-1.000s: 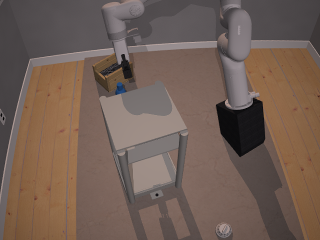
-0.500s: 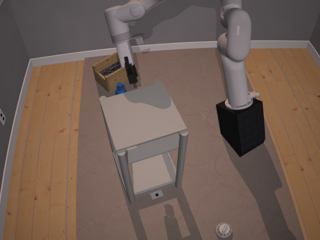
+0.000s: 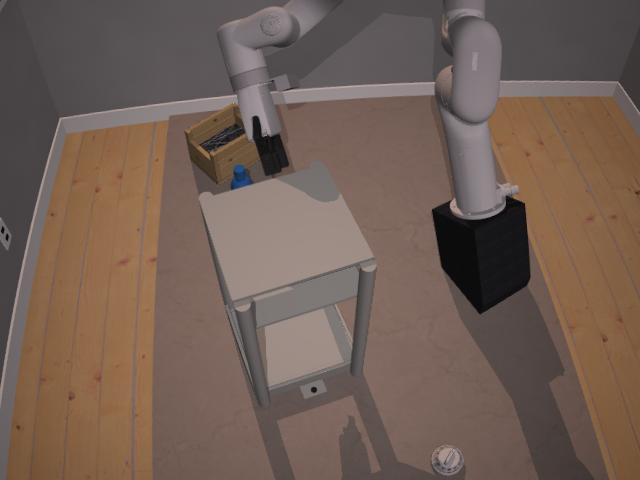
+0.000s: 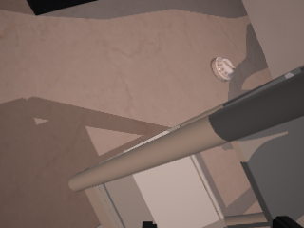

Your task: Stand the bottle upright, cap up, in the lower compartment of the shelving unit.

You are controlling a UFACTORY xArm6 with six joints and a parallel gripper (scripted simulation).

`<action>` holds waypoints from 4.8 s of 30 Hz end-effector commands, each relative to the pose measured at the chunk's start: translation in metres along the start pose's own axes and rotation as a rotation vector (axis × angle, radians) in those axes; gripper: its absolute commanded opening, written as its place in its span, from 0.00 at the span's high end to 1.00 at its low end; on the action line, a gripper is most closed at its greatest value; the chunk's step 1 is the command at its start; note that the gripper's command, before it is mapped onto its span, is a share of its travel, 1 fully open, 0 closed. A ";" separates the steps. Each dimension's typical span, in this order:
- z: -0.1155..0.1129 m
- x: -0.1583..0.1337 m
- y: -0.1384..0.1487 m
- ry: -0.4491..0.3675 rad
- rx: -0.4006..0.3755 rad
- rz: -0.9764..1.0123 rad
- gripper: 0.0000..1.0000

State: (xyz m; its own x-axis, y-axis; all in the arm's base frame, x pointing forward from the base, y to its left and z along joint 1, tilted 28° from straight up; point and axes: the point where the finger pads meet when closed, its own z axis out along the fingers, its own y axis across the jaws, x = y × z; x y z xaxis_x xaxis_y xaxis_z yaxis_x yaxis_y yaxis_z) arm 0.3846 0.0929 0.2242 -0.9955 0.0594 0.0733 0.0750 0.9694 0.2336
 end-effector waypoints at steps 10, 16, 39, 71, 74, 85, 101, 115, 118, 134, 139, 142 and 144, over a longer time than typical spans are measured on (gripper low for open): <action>0.010 0.011 0.030 0.032 -0.260 0.164 0.30; 0.010 0.012 0.044 0.043 -0.392 0.257 0.30; -0.010 -0.006 0.072 0.040 -0.814 0.575 0.30; -0.058 -0.056 0.039 -0.064 -1.357 1.033 0.30; -0.062 -0.060 0.031 -0.080 -1.404 1.076 0.30; -0.074 -0.073 0.002 -0.137 -1.557 1.216 0.30; -0.083 -0.080 -0.033 -0.203 -1.699 1.351 0.30; -0.087 -0.083 -0.054 -0.244 -1.776 1.425 0.30; -0.087 -0.083 -0.058 -0.252 -1.789 1.438 0.30; -0.089 -0.083 -0.068 -0.272 -1.823 1.472 0.30; -0.089 -0.083 -0.069 -0.273 -1.826 1.474 0.30; -0.089 -0.083 -0.069 -0.274 -1.827 1.476 0.30; -0.089 -0.083 -0.069 -0.275 -1.828 1.477 0.30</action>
State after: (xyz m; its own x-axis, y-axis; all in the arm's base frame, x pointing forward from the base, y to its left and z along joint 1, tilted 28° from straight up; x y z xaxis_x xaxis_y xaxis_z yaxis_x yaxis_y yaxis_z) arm 0.4670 -0.0001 0.2867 -0.2190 0.4141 0.8835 0.2709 -0.8441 0.4628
